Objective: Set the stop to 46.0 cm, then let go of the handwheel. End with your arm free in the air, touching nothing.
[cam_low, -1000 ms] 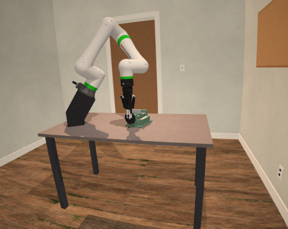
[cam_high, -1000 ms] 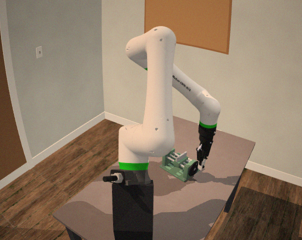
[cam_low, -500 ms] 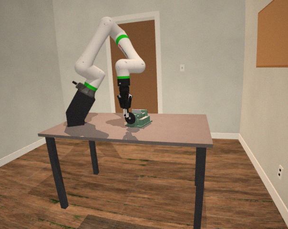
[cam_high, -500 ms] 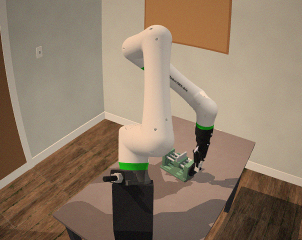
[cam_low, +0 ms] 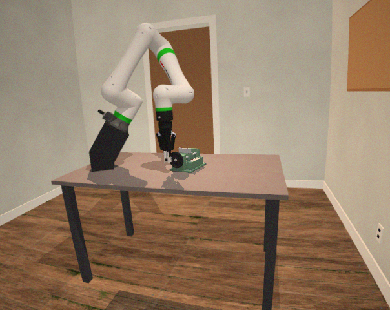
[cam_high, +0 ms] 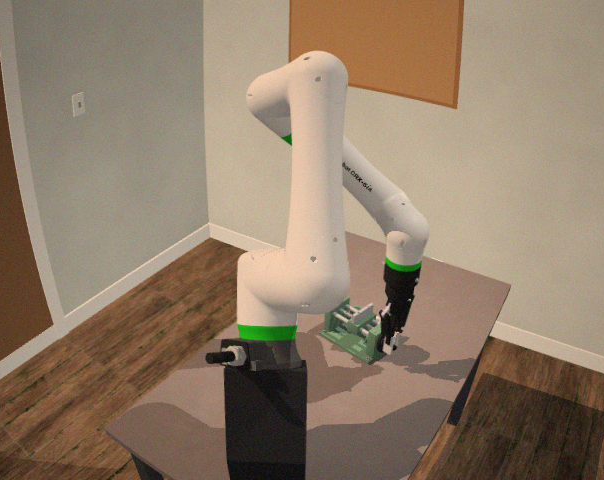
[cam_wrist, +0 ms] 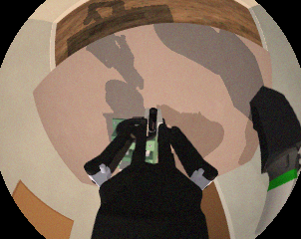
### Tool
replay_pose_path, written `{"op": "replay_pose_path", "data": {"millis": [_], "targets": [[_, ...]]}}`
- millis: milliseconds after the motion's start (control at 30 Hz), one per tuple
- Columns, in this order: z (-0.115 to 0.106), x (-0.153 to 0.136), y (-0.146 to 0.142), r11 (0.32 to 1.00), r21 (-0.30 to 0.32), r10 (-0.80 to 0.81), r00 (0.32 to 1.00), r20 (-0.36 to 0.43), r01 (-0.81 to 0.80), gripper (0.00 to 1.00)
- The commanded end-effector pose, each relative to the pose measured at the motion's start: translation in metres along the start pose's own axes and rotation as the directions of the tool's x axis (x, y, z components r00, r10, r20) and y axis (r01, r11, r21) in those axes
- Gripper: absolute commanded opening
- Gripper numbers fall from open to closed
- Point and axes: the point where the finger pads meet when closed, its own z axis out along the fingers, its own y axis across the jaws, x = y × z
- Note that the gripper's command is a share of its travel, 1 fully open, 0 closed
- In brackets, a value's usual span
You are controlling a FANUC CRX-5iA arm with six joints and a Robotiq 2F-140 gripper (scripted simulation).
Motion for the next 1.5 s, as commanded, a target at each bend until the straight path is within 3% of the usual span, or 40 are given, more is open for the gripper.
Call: {"op": "replay_pose_path", "data": {"millis": [0, 767, 1467], "targets": [[0.005, 0.000, 0.001, 1.000, 0.000, 0.000, 1.000, 0.000, 0.000, 0.04], [0.032, 0.000, -0.006, 1.000, 0.000, 0.000, 1.000, 0.000, 0.000, 0.04], [0.043, 0.000, -0.023, 1.000, 0.000, 0.000, 1.000, 0.000, 0.000, 0.04]]}}
